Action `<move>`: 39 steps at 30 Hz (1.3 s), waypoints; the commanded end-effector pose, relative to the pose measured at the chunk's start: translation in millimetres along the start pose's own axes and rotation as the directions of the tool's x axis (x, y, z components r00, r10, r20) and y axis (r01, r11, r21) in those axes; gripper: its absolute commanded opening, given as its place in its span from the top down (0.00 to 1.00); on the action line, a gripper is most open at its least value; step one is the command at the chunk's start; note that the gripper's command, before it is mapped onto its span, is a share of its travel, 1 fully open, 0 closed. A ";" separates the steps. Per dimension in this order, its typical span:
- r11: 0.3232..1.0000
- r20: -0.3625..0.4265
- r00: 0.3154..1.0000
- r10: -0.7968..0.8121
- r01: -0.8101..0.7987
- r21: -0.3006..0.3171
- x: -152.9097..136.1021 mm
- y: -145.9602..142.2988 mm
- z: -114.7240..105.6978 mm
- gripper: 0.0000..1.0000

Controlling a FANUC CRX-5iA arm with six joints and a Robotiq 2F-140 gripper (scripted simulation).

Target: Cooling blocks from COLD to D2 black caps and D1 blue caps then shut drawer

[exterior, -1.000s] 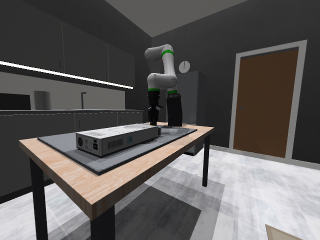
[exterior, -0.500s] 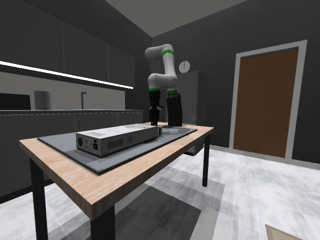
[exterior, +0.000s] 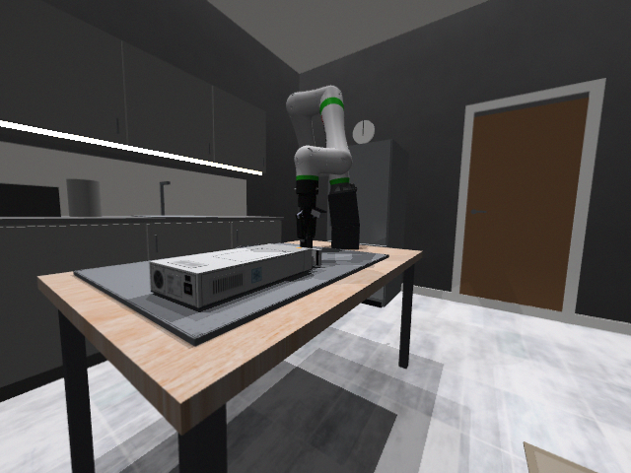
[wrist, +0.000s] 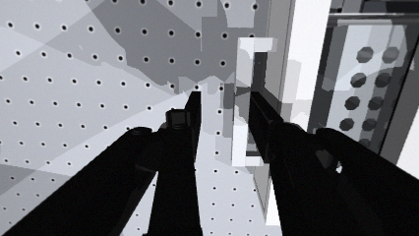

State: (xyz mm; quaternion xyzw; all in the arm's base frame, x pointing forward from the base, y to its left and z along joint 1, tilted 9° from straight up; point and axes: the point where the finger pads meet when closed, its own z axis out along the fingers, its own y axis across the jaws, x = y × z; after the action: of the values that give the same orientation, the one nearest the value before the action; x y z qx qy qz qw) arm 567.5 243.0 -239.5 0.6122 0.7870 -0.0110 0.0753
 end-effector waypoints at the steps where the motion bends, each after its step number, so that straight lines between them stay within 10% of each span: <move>1: 1.000 0.000 1.000 0.000 0.000 -0.002 0.3 -2.9 -0.9 0.66; 39: 1.000 0.000 1.000 0.000 0.000 -0.002 0.3 -44.2 -0.8 0.66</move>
State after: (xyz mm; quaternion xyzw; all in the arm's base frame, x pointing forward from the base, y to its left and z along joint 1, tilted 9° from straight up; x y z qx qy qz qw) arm 525.2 232.0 -242.8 0.6122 0.7870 -0.0111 0.0753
